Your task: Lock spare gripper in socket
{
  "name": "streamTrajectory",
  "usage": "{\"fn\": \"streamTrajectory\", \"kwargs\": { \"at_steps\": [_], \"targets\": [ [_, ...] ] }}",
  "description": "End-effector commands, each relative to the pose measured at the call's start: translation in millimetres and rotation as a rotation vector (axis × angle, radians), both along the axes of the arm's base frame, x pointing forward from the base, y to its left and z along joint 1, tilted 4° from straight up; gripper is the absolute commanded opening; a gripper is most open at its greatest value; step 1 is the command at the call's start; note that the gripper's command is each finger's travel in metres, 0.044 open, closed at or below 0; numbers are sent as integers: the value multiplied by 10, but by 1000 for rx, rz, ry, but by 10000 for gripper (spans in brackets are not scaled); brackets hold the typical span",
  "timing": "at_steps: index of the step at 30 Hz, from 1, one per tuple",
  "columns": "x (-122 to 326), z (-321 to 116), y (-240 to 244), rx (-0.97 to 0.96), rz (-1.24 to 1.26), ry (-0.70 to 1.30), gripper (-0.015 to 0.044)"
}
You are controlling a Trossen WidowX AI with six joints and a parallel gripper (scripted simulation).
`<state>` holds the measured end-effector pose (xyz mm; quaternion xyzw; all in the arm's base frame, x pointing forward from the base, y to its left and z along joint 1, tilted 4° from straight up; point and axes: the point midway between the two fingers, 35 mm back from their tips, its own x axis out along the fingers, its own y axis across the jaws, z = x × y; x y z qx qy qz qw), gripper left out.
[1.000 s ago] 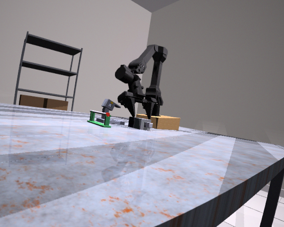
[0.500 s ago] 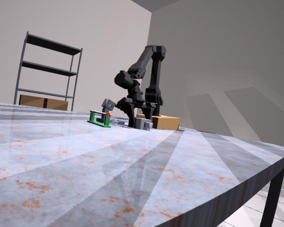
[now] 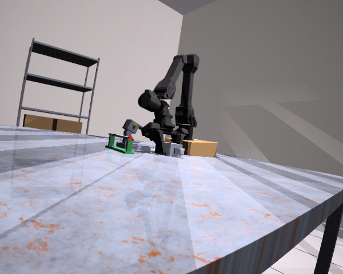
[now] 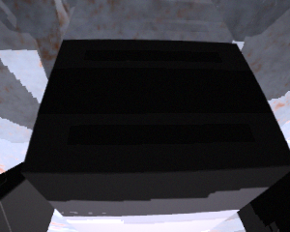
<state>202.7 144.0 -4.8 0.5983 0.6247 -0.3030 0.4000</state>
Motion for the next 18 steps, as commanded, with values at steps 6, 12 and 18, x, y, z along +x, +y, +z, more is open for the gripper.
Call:
{"fn": "streamTrajectory", "kwargs": {
  "at_steps": [6, 12, 18],
  "targets": [
    [-5, -9, 0, 0, -4, 4, 230],
    [0, 11, 2, 0, -4, 4, 131],
    [34, 224, 20, 1, -4, 4, 0]
  ]
}}
